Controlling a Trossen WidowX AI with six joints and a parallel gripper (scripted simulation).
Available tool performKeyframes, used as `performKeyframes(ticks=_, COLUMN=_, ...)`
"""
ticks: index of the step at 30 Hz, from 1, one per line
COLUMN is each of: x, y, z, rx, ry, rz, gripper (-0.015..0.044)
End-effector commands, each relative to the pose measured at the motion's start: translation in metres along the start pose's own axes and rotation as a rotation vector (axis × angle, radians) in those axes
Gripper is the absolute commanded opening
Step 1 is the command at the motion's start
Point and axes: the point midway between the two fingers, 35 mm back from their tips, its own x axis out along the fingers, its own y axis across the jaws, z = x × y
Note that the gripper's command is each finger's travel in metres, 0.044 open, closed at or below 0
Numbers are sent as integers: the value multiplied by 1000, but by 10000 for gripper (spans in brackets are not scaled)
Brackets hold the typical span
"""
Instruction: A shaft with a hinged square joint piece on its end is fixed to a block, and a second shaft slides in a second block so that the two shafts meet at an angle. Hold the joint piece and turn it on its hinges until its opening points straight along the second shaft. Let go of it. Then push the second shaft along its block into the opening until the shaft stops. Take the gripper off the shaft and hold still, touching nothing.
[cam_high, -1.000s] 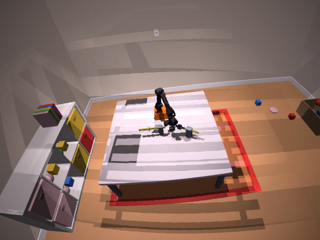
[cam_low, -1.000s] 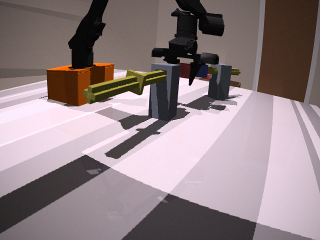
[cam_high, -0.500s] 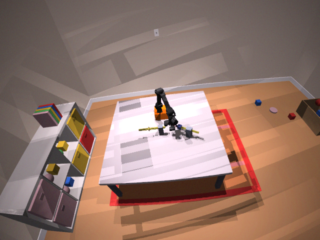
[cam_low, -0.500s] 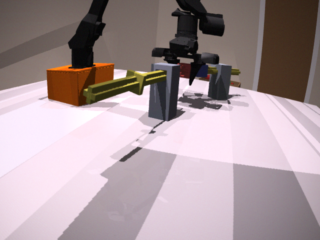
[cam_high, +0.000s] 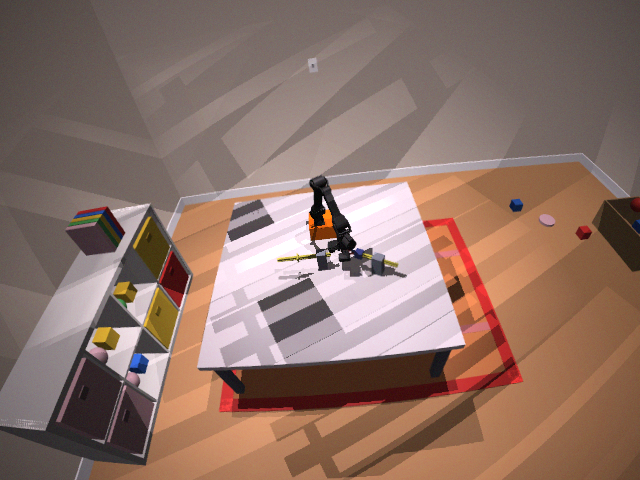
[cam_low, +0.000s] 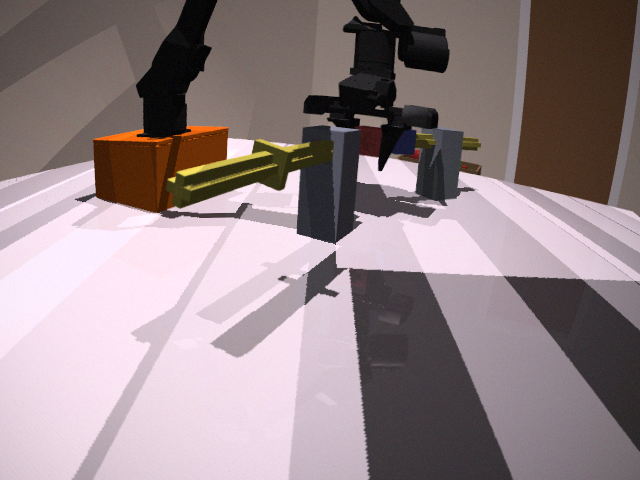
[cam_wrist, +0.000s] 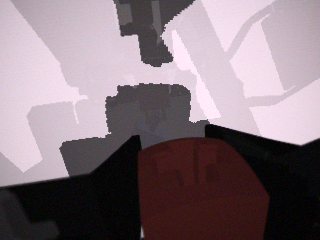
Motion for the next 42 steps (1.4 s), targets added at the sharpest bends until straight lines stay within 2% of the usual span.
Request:
performKeyframes(ticks=1, x=0, y=0, z=0, rx=1, ry=0, rz=0, gripper=252)
performKeyframes(ticks=8, x=0, y=0, z=0, rx=1, ry=0, rz=0, gripper=436)
performKeyframes(ticks=22, x=0, y=0, z=0, rx=1, ry=0, rz=0, gripper=440)
performKeyframes(ticks=28, x=-28, y=0, z=3, rx=1, ry=128, rz=10, gripper=440)
performKeyframes(ticks=35, x=-29, y=0, z=3, rx=4, ry=134, rz=3, gripper=440)
performKeyframes(ticks=42, x=-44, y=3, z=1, rx=-184, ry=117, rz=13, gripper=440)
